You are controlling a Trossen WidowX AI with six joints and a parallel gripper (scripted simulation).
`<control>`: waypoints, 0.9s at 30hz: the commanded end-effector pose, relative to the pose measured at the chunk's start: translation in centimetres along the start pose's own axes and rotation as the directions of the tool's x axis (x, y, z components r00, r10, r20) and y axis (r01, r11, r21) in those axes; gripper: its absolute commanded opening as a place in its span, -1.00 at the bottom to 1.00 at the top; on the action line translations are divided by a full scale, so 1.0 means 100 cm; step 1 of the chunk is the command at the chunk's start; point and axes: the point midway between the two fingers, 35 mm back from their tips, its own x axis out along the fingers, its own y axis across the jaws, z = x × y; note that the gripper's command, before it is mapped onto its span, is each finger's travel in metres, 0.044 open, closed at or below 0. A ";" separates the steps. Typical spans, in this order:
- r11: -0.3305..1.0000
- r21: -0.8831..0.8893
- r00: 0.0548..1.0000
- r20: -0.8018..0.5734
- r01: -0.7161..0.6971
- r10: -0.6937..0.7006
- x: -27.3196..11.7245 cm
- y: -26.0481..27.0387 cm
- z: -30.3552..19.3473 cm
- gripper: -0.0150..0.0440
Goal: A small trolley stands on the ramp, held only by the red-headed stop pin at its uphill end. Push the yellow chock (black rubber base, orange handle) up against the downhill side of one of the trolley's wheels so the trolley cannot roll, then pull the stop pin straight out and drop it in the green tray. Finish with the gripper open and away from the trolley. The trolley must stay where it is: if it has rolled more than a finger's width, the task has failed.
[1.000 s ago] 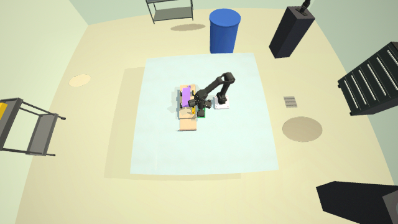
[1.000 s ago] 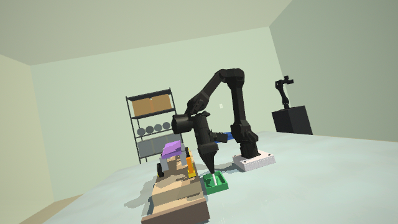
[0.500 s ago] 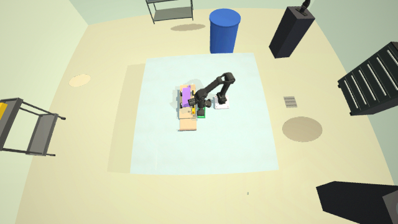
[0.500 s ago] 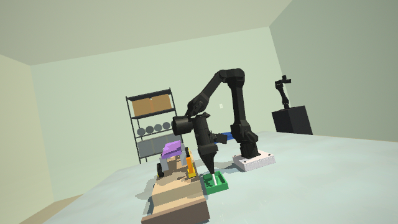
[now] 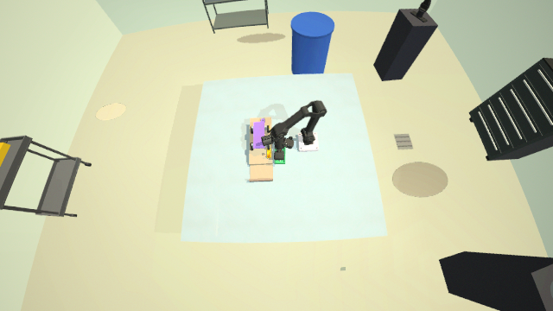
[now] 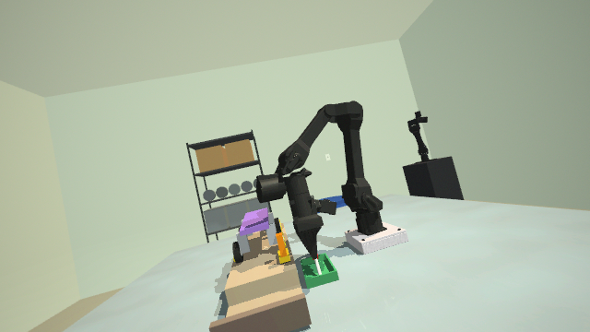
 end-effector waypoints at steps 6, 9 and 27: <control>1.000 -0.002 1.000 0.002 0.004 -0.004 0.004 0.005 0.000 0.15; 1.000 -0.002 1.000 0.002 0.004 -0.004 0.005 0.007 0.000 0.15; 1.000 0.000 1.000 -0.001 0.000 0.000 0.008 0.012 0.000 0.42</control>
